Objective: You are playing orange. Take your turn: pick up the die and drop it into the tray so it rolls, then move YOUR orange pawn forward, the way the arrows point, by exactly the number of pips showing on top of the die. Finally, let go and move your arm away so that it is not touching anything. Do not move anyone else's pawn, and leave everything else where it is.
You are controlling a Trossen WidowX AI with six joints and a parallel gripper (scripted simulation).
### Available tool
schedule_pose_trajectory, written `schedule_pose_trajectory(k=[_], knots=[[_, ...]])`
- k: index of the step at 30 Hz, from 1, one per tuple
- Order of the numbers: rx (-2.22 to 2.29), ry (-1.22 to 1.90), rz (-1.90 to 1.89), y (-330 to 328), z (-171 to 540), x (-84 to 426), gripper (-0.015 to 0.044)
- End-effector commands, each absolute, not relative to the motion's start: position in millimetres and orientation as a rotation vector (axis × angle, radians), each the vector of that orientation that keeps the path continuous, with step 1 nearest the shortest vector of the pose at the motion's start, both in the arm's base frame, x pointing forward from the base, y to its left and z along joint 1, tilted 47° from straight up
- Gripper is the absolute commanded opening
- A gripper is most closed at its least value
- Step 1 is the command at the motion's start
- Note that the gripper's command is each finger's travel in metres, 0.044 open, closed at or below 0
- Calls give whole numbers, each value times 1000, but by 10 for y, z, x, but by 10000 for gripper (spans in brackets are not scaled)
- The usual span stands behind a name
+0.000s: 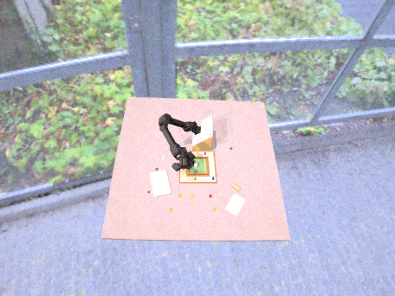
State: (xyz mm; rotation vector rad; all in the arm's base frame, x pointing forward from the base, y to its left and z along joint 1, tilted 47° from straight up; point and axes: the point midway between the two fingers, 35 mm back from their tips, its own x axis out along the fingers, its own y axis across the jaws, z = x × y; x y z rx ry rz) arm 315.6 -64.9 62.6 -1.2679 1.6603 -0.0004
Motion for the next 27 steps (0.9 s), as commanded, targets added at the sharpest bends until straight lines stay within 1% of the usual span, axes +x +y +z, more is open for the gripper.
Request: schedule_pose_trajectory(k=[1, 3, 6, 8, 13, 17, 24, 27], knots=[[-1274, 1638, -5, -413, 849, 3168, 394], [-1274, 1638, -5, -413, 849, 3168, 440], [-1268, 1636, -9, -393, 843, 3158, 440], [-1217, 1619, -42, -236, 803, 3076, 440], [-1020, 1567, -185, 286, 680, 2670, 440], [-875, 1528, -326, 581, 626, 2284, 440], [-716, 1453, -527, 788, 615, 1787, 440], [-699, 1441, -551, 802, 618, 1730, 440]])
